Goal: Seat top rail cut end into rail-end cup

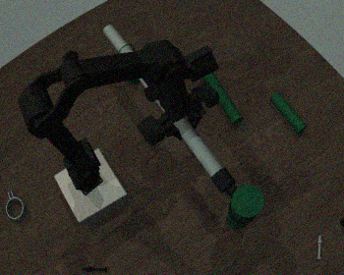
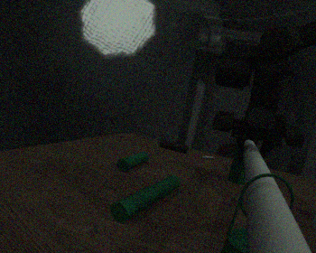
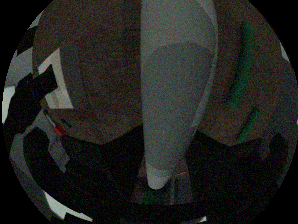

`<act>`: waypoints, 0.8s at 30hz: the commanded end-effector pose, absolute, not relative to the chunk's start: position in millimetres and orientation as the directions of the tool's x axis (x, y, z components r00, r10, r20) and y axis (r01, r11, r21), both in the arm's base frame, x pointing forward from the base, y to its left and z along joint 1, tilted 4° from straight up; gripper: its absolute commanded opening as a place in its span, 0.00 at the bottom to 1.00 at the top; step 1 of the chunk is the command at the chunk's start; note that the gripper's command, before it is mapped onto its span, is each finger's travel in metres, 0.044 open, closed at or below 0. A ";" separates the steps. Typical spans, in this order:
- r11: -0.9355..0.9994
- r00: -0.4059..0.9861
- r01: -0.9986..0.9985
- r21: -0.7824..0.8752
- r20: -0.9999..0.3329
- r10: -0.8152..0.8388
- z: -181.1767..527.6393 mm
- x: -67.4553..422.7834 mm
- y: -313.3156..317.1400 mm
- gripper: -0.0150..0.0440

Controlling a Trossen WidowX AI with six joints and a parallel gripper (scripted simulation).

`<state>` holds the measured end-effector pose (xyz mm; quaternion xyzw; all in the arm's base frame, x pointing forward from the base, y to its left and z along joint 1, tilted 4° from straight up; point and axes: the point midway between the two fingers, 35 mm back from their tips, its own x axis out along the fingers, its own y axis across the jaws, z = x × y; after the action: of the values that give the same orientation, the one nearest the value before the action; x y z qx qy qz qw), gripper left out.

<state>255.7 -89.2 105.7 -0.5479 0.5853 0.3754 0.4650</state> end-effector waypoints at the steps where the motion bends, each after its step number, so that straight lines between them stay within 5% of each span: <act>1: 0.117 0.032 -0.991 -0.070 -0.954 -0.299 106.4 255.4 -91.5 0.25; 24: 0.118 0.033 -0.991 -0.070 -0.956 -0.291 105.8 255.4 -91.3 0.25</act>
<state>255.6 -89.9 105.5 -0.5474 0.5852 0.3760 0.4653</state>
